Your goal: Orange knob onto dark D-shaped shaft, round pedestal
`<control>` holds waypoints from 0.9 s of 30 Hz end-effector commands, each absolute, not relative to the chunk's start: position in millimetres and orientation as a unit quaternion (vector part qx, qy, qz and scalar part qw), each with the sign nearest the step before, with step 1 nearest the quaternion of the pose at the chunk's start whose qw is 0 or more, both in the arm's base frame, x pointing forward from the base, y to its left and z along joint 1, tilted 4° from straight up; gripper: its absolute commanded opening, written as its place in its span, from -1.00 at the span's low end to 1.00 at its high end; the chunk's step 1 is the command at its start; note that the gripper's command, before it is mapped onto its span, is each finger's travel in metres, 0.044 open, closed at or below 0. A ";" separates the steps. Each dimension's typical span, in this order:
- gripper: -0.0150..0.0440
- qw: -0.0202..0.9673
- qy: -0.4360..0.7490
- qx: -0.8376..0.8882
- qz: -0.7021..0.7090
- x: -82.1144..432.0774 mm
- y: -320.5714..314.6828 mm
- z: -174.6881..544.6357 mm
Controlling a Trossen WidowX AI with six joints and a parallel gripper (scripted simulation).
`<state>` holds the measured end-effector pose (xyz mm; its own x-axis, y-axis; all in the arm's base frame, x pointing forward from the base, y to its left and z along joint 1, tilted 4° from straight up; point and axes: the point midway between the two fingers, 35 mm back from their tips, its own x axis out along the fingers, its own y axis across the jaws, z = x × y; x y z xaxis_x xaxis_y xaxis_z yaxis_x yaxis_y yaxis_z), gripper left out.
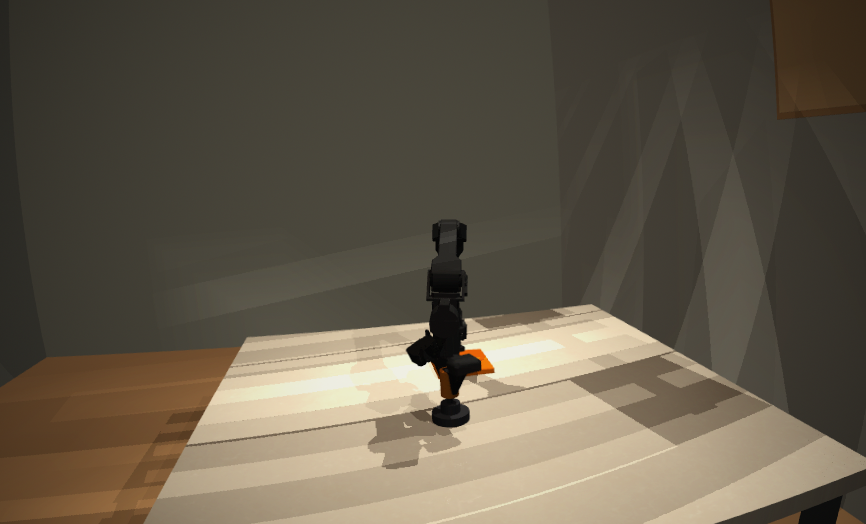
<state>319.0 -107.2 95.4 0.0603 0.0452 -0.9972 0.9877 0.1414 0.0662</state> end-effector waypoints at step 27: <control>-0.49 0.485 0.478 0.544 -0.490 316.4 -106.2 100.2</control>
<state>315.2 -105.8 97.2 0.0535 0.0477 -0.9974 0.9969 -0.0606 0.0505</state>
